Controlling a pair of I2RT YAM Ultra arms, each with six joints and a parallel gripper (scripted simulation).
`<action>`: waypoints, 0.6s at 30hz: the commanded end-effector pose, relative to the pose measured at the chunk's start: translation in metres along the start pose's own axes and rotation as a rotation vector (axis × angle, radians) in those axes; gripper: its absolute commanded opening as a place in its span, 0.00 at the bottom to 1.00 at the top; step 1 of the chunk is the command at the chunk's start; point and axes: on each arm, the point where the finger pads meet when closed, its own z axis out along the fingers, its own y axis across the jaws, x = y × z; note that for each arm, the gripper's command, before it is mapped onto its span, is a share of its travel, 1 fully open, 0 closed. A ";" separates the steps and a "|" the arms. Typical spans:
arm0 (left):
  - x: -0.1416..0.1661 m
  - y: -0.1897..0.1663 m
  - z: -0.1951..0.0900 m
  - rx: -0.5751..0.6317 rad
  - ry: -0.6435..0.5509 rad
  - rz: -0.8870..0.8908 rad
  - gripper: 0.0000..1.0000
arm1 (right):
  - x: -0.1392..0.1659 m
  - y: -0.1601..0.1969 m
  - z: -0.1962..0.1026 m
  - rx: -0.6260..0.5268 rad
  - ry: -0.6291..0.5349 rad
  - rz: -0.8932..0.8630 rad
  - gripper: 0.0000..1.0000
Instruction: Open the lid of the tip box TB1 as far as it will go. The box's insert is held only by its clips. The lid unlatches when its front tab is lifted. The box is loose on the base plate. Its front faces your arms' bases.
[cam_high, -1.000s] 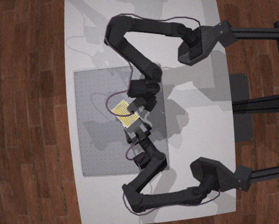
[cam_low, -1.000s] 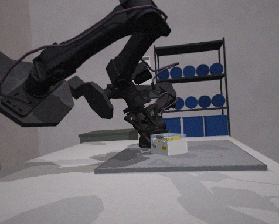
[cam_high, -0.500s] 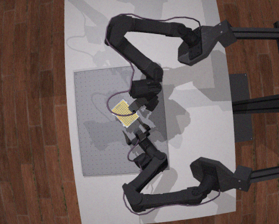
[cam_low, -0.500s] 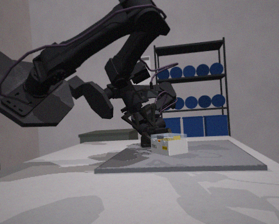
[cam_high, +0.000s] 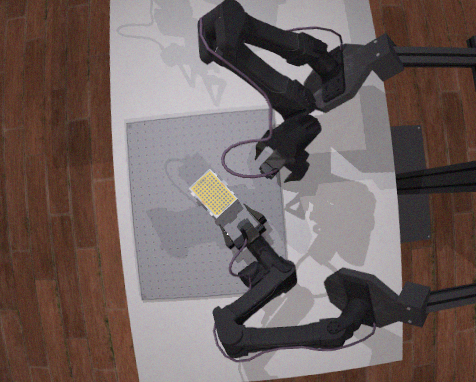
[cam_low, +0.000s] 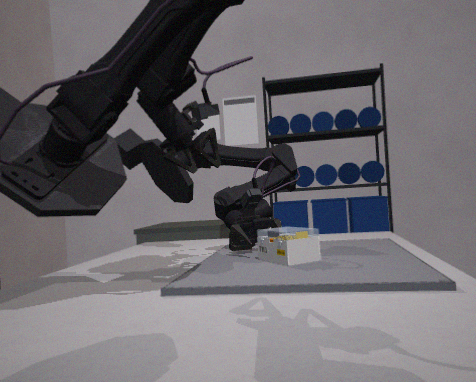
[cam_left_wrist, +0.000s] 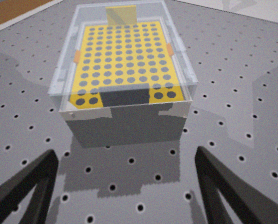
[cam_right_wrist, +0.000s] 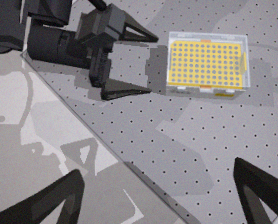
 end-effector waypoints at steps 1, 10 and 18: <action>-0.006 -0.010 -0.004 0.020 -0.022 -0.012 1.00 | -0.012 -0.003 -0.037 0.009 -0.020 0.126 1.00; -0.005 -0.010 -0.004 0.021 -0.021 -0.013 1.00 | -0.023 0.003 -0.080 -0.040 -0.168 0.258 1.00; -0.005 -0.010 -0.004 0.021 -0.020 -0.014 1.00 | -0.011 0.001 -0.095 -0.044 -0.198 0.167 1.00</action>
